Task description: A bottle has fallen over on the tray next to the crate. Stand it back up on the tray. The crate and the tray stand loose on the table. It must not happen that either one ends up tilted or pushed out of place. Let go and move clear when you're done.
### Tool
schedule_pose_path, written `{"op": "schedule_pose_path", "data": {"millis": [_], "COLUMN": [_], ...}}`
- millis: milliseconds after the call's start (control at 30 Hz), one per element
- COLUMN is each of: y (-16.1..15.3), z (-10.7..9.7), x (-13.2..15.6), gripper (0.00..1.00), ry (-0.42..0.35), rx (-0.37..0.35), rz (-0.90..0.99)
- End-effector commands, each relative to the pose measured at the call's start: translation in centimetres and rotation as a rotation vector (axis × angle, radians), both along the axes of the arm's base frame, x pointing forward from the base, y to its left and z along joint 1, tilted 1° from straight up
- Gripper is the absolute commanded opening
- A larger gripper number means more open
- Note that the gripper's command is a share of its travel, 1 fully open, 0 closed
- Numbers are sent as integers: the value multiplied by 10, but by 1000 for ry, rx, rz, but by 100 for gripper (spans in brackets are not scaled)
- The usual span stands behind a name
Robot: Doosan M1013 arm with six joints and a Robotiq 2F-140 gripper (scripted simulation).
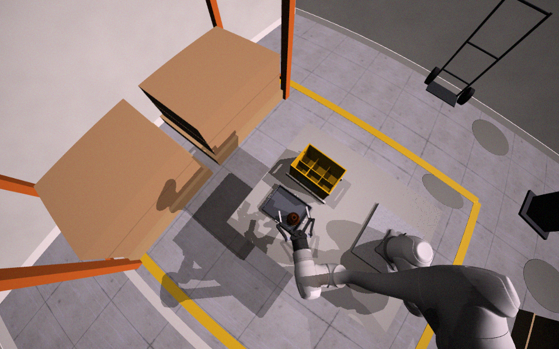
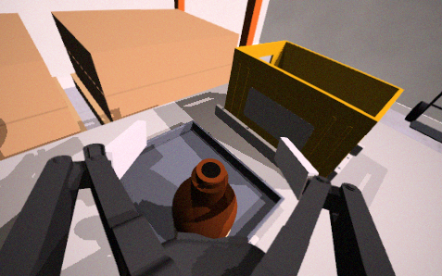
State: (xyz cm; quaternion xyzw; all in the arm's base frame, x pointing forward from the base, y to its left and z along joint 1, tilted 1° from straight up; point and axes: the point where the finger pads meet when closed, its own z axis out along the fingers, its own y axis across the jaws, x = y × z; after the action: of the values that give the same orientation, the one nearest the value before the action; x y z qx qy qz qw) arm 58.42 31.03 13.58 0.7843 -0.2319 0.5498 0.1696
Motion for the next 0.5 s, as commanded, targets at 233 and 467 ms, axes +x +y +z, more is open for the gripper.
{"op": "schedule_pose_path", "data": {"millis": [233, 467], "y": [0, 0], "z": [18, 29], "x": [0, 0], "gripper": [100, 100], "ry": [0, 0], "rx": [0, 0], "rz": [0, 0]}}
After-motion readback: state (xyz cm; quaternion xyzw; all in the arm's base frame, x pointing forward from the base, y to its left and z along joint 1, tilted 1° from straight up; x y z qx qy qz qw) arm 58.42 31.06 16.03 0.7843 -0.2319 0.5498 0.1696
